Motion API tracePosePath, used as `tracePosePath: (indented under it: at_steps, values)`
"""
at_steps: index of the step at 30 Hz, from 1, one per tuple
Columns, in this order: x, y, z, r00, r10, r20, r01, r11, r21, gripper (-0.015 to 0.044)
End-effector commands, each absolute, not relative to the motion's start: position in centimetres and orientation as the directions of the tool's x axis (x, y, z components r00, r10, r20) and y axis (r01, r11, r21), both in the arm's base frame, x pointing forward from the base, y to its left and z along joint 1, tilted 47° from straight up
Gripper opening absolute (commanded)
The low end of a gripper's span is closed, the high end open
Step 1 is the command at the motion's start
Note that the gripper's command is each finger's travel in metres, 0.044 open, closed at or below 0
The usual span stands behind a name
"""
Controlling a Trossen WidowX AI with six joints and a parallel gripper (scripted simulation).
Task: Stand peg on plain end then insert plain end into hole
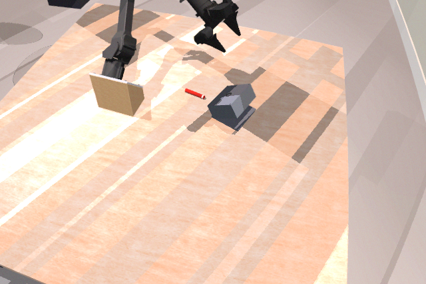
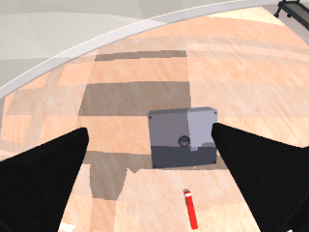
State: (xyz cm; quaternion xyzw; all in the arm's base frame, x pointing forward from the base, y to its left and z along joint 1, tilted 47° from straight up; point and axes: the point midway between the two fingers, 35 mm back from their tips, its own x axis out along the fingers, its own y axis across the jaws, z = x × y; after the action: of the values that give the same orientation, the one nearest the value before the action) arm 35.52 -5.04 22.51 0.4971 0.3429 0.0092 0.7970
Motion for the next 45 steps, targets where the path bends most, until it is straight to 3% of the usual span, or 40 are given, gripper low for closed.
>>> tracePosePath:
  at_steps: [1,12,23,45]
  values:
    - [35.5,-3.6,20.3,0.688,0.423,-0.589,0.328,0.544,0.773,0.0440]
    - [33.5,1.2,13.8,0.395,0.607,-0.690,0.294,0.628,0.720,0.0440]
    - [30.1,5.4,9.6,0.092,0.729,-0.678,0.228,0.648,0.727,0.0440]
    - [30.6,7.4,7.6,0.087,0.728,-0.680,0.227,0.650,0.725,0.0440]
